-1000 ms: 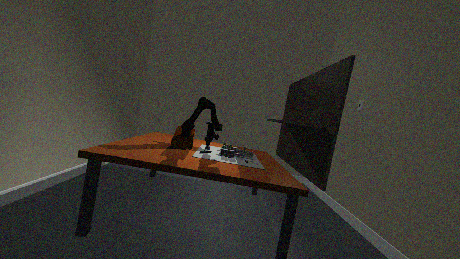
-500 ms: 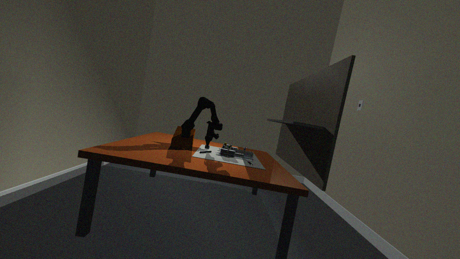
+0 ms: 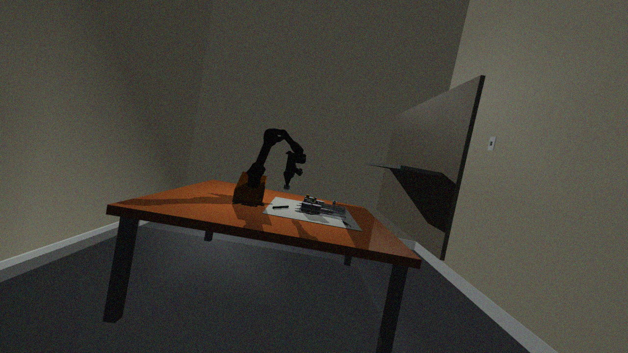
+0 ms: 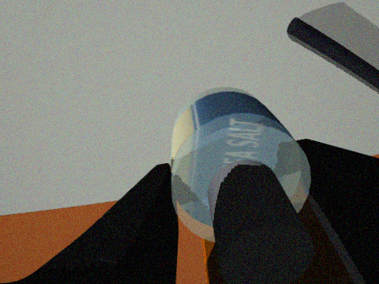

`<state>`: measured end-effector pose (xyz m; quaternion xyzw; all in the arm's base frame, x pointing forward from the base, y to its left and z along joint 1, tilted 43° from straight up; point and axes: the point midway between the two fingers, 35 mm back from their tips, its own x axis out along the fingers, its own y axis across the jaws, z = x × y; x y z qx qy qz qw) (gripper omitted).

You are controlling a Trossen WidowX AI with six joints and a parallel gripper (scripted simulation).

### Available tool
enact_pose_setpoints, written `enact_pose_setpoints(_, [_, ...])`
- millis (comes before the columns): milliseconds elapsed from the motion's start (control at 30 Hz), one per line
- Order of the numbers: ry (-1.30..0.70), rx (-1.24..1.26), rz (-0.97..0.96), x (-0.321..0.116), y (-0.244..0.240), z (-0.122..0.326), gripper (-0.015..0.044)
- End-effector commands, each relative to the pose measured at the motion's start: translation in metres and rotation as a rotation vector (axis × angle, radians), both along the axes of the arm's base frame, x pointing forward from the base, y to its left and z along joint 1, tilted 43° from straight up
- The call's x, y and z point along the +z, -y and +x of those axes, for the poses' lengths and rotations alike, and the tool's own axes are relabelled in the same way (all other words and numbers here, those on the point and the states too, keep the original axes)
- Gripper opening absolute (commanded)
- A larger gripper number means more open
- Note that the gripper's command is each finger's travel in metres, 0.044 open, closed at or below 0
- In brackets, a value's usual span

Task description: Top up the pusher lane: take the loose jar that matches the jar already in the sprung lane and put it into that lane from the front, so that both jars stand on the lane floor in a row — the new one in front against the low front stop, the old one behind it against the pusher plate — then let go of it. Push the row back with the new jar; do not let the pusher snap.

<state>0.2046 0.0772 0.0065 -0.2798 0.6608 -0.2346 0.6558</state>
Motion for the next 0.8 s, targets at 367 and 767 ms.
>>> enact_pose_setpoints(367, [0.000,-0.021,0.003,-0.010,0.020,0.051,0.0000])
enact_pose_setpoints(767, [0.035,-0.040,-0.002,-0.022,0.045,0.090,0.0000])
